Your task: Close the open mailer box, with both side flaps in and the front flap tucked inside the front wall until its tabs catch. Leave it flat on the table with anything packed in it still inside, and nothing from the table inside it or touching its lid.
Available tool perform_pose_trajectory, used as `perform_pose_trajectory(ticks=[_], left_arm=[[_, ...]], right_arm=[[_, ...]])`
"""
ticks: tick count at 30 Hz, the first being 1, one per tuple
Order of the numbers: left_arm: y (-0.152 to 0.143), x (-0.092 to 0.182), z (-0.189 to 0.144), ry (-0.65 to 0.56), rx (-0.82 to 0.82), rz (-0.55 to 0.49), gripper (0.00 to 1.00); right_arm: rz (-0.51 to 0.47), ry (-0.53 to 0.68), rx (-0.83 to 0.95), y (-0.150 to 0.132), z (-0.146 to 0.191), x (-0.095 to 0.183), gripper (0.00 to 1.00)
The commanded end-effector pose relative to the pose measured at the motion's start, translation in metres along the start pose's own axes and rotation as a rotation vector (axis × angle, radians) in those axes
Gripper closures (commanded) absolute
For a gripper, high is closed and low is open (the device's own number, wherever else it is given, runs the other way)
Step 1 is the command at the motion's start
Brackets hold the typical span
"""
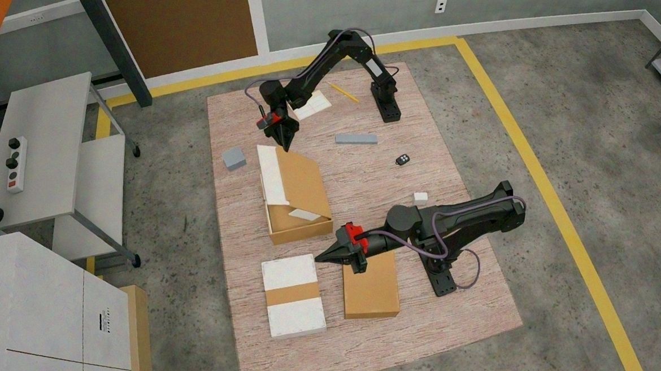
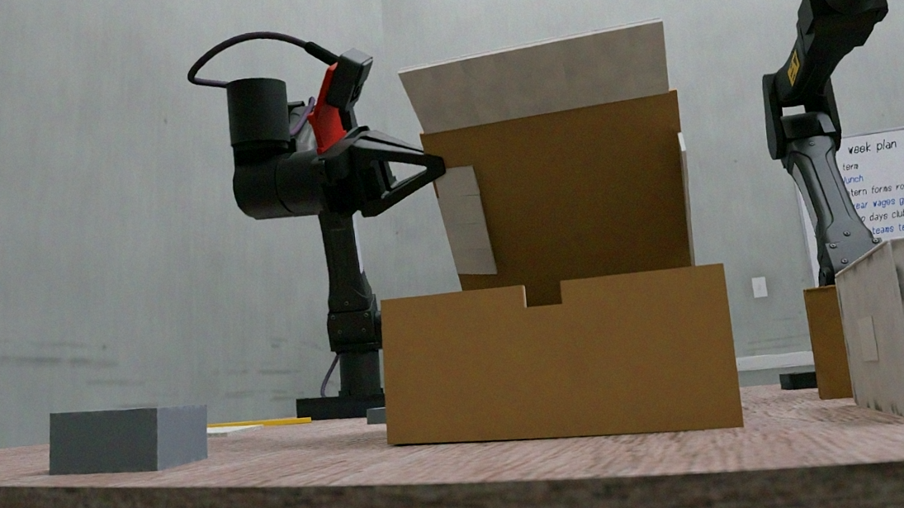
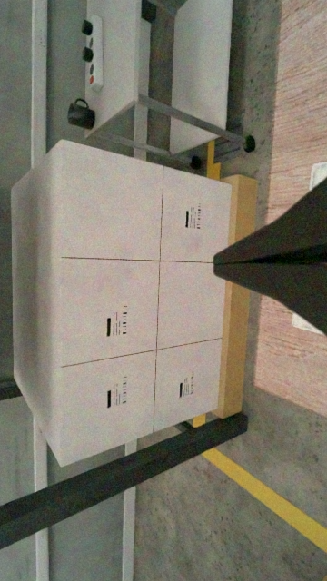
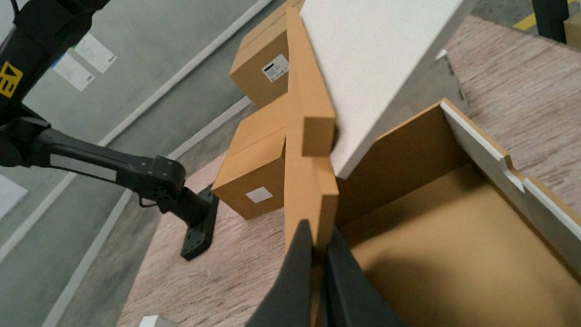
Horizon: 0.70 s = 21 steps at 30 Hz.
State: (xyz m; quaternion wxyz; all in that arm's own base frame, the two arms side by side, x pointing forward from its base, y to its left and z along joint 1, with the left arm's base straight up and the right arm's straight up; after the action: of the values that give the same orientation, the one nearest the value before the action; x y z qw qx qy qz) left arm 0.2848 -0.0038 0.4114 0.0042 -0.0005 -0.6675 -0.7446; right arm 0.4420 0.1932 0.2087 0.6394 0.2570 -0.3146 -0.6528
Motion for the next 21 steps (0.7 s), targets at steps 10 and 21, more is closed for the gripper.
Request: perform_pose_trajectory(ticks=[10, 21], left_arm=[[0.009, 0.007, 0.002, 0.014, 0.002, -0.037, 0.99], [0.009, 0.007, 0.002, 0.014, 0.002, -0.037, 0.99]], right_arm=[[-0.003, -0.01, -0.04, 0.008, -0.011, -0.003, 0.99], [0.013, 0.002, -0.132, 0.003, -0.024, -0.006, 0.99]])
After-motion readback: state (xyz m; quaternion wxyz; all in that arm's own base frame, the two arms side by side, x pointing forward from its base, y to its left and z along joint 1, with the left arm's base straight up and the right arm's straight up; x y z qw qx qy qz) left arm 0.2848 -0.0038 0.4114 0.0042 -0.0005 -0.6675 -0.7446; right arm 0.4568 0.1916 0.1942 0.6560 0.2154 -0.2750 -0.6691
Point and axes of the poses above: on each arm, the point where the finger pads meet when closed, its own x axis back along the fingers, its own z axis across the jaws, y = z × x, the point moved 10 cm from there along x, back along the fingers, and after that the axes turned 5 degrees about -x, right-handed, at the moved point
